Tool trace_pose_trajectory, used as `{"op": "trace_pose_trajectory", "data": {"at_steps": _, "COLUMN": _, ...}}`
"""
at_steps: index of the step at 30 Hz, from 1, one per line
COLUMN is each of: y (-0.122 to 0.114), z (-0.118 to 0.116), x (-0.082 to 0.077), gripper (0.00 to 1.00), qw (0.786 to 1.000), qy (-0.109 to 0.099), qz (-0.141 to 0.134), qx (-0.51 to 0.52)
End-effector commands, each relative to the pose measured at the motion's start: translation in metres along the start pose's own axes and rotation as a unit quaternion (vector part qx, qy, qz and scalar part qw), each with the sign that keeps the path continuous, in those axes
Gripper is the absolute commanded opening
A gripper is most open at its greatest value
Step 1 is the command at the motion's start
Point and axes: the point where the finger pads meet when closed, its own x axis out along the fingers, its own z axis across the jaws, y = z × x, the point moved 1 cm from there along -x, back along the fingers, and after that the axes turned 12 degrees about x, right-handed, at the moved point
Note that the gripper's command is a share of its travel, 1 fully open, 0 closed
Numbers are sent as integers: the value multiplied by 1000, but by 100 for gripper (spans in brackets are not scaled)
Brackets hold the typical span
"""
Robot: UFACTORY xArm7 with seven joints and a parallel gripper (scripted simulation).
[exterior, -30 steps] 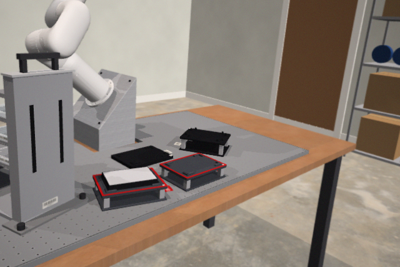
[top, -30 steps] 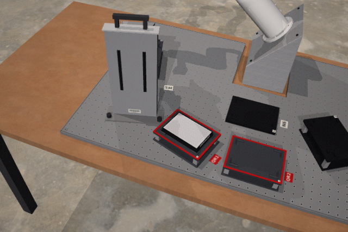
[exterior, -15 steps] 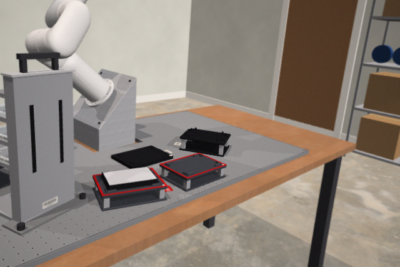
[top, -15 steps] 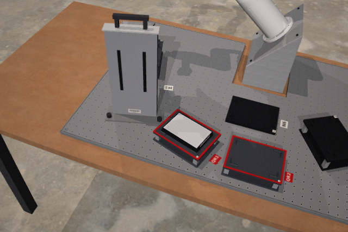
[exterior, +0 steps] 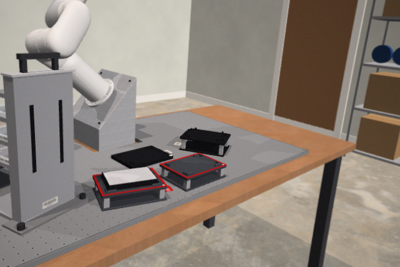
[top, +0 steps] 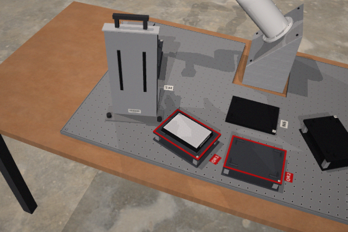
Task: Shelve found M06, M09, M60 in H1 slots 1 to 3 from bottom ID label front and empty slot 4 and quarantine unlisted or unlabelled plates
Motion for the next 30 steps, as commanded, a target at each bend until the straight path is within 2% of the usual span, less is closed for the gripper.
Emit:
{"op": "trace_pose_trajectory", "data": {"at_steps": 1, "y": 0, "z": 1, "x": -17, "gripper": 100, "qw": 1000, "qy": -1, "qz": 0, "qx": 0}}
{"op": "trace_pose_trajectory", "data": {"at_steps": 3, "y": 0, "z": 1, "x": -17, "gripper": 100, "qw": 1000, "qy": -1, "qz": 0, "qx": 0}}
{"op": "trace_pose_trajectory", "data": {"at_steps": 8, "y": 0, "z": 0, "x": -33, "gripper": 100, "qw": 1000, "qy": -1, "qz": 0, "qx": 0}}
{"op": "trace_pose_trajectory", "data": {"at_steps": 22, "y": 0, "z": 1, "x": -33, "gripper": 100, "qw": 1000, "qy": -1, "qz": 0, "qx": 0}}
{"op": "trace_pose_trajectory", "data": {"at_steps": 30, "y": 0, "z": 1, "x": -20, "gripper": 100, "qw": 1000, "qy": -1, "qz": 0, "qx": 0}}
